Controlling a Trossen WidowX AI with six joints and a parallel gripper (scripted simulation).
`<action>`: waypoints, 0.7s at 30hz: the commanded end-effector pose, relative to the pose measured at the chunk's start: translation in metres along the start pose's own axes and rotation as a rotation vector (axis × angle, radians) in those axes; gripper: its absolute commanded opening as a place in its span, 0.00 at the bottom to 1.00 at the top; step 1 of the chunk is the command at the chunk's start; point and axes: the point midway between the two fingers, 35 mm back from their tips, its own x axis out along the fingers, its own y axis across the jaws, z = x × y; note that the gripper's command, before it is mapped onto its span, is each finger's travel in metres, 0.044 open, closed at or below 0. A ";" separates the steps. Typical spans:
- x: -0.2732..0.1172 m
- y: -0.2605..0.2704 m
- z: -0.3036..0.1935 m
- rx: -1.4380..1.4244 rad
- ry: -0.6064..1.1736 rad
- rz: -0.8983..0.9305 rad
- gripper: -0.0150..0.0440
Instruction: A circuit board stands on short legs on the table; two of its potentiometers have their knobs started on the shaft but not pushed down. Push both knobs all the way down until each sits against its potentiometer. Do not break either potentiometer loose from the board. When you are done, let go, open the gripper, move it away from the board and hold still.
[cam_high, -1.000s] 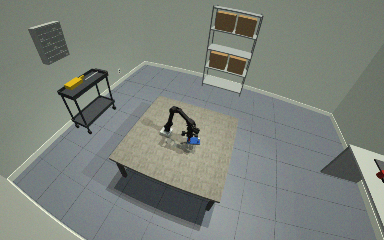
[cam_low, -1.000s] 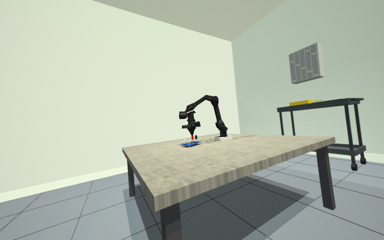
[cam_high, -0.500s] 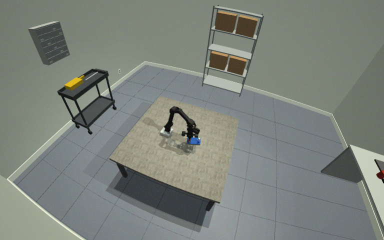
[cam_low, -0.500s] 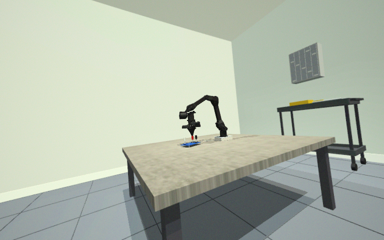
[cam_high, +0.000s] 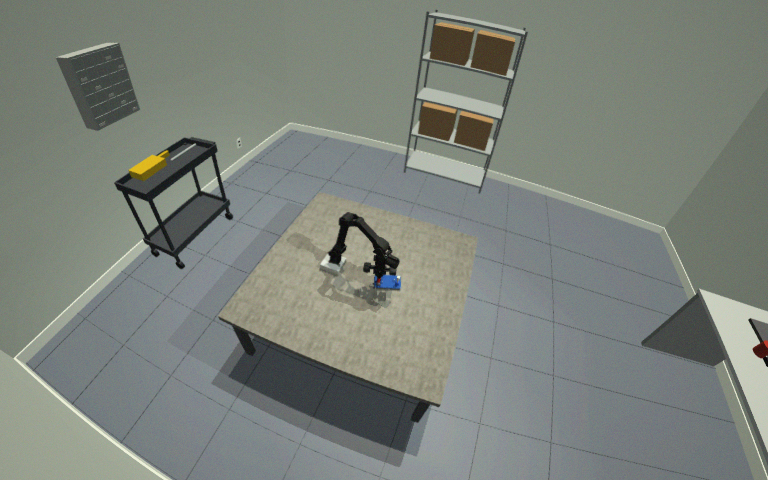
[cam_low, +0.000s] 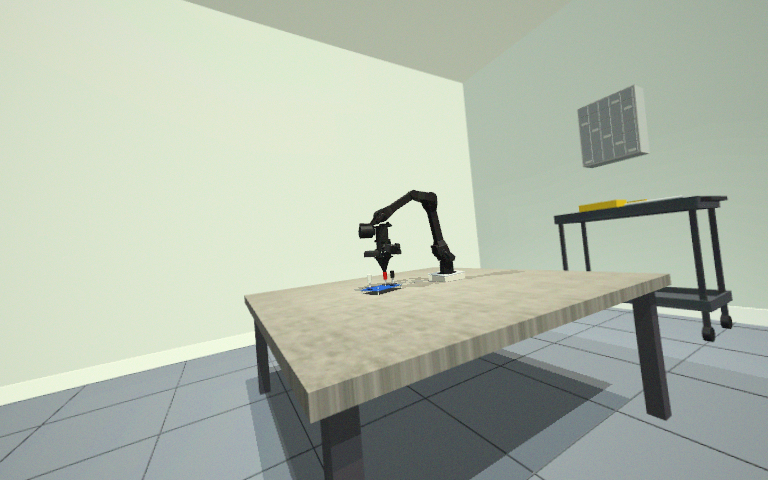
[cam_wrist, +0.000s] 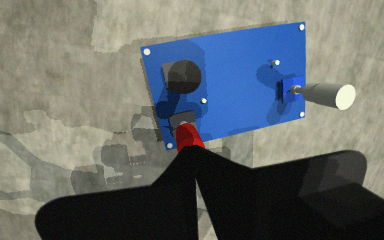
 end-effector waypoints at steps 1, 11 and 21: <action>0.010 -0.002 0.000 0.004 -0.006 -0.001 0.25; 0.012 -0.002 0.000 0.004 -0.006 -0.001 0.25; 0.015 -0.002 0.000 0.004 -0.006 -0.001 0.25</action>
